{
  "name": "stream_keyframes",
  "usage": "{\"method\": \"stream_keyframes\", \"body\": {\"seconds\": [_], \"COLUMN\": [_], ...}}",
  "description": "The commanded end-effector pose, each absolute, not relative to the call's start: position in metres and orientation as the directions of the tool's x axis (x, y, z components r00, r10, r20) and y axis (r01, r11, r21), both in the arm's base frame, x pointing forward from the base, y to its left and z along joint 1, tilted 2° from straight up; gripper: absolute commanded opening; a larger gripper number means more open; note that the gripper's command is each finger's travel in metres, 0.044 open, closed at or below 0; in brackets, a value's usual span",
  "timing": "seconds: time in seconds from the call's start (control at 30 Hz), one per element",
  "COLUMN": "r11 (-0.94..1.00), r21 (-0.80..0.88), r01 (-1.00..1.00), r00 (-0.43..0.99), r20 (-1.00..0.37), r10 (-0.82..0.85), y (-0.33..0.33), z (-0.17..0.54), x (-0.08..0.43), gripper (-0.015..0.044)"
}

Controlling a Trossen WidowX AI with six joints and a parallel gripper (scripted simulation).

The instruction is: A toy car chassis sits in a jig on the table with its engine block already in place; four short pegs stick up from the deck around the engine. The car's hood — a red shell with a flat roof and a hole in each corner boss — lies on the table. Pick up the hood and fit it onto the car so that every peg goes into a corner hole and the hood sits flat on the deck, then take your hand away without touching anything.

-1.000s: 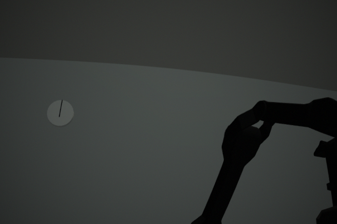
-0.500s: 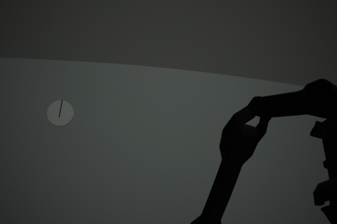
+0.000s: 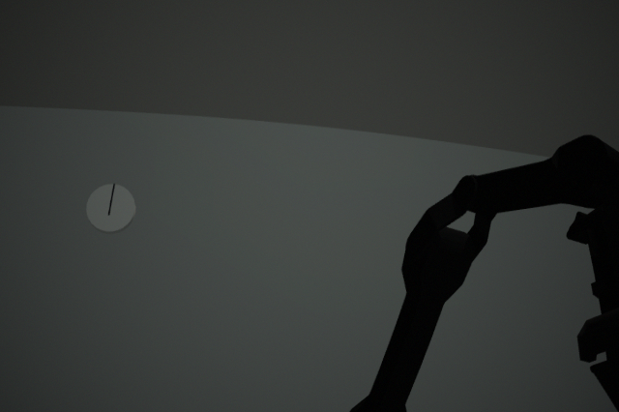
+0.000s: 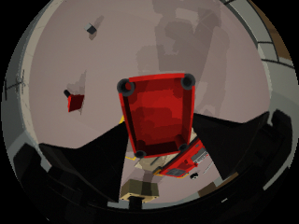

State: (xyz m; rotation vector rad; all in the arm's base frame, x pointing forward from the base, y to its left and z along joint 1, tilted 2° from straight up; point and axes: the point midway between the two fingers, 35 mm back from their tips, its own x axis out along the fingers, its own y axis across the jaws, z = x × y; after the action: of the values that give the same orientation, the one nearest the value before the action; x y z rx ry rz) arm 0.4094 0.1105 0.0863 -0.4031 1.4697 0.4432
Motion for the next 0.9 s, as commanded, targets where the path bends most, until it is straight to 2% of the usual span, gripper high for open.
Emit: {"method": "stream_keyframes", "body": {"seconds": [0.0,0.87], "r11": [0.815,0.438], "r21": [0.003,-0.030], "r01": [-0.579,-0.898], "r00": [0.052,0.053], "r20": [-0.998,-0.998], "r10": [0.041,0.040], "y": [0.1114,0.1153], "z": [0.0867,0.0869], "x": [0.4084,0.3992], "gripper": [0.0000,0.0000]}}
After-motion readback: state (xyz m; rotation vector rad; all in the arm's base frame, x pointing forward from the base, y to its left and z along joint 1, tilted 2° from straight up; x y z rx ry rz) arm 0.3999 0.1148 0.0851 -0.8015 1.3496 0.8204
